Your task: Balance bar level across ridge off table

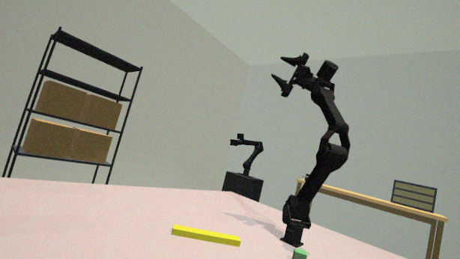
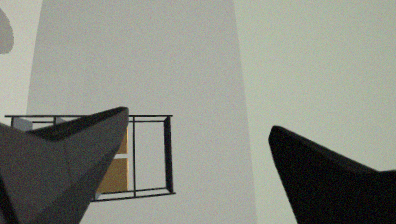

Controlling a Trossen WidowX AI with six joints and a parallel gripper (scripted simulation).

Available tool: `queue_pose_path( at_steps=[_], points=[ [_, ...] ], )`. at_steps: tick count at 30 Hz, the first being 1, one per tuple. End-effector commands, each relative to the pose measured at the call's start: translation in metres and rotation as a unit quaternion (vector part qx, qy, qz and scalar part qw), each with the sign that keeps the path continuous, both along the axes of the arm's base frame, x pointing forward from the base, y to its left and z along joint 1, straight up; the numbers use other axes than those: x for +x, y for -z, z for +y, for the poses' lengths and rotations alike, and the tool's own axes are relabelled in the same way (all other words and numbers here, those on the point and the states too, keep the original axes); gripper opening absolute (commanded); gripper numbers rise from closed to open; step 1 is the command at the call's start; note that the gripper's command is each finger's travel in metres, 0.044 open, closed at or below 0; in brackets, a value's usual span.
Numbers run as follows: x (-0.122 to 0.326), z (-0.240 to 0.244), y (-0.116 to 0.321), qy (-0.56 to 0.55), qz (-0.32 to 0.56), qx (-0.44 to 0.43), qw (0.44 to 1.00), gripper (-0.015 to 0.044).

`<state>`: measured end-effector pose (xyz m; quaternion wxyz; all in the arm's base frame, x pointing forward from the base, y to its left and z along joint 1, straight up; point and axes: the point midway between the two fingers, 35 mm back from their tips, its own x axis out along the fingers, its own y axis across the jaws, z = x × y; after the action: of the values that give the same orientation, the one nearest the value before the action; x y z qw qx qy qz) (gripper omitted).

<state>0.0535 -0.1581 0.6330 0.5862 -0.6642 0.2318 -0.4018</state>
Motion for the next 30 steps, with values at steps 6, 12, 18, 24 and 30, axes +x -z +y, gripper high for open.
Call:
queue_pose_path(
  at_steps=[6,12,18,24,30],
  points=[
    [-0.002,-0.01,0.001,-0.016,-0.016,-0.005,1.0,0.0315],
    [-0.003,-0.025,0.008,-0.044,-0.062,0.028,0.997,0.0315],
    [0.0,-0.037,0.015,-0.068,-0.092,0.054,0.992,0.0315],
    [0.002,-0.059,0.027,-0.09,-0.146,0.11,0.979,0.0315],
    [0.007,-0.083,0.044,-0.109,-0.199,0.175,0.958,0.0315]
  ],
)
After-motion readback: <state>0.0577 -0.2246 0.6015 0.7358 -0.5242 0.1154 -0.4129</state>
